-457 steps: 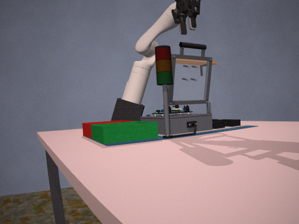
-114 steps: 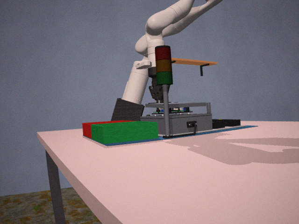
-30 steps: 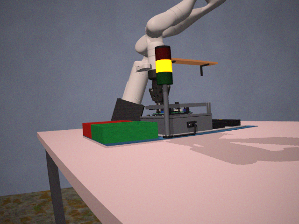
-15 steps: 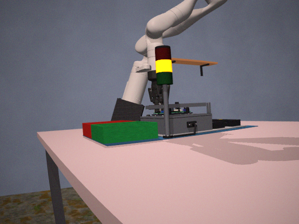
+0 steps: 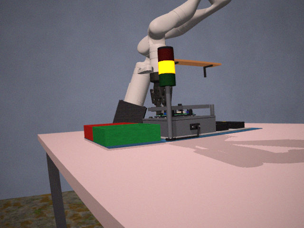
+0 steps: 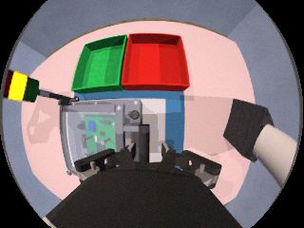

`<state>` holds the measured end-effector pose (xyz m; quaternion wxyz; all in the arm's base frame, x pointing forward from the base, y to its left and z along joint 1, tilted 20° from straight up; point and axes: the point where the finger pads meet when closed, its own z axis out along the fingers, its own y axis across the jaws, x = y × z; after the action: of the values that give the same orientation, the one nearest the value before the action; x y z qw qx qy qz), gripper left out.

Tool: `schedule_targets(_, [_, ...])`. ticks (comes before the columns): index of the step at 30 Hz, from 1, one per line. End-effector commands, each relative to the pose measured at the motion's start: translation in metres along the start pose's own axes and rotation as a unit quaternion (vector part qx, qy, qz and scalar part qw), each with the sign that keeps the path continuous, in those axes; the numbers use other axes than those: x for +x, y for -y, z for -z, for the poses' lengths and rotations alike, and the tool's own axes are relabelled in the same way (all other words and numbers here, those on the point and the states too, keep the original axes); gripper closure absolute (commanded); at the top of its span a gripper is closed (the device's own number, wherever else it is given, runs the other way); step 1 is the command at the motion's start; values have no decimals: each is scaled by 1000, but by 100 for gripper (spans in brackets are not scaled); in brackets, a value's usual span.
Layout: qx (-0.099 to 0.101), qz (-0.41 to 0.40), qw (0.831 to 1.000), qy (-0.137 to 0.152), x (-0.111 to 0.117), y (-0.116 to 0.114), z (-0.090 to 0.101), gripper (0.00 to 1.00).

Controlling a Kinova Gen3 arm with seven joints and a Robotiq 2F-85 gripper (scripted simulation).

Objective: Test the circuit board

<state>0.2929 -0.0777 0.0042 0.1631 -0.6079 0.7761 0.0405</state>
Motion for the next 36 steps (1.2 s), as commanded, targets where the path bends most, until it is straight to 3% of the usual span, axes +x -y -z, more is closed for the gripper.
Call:
schedule_targets(1, [10, 5, 1000, -2, 2, 10, 0, 50])
schedule_targets(22, [5, 3, 1000, -1, 1, 7, 8, 50])
schedule_targets(36, [5, 3, 1000, -2, 2, 7, 52, 50])
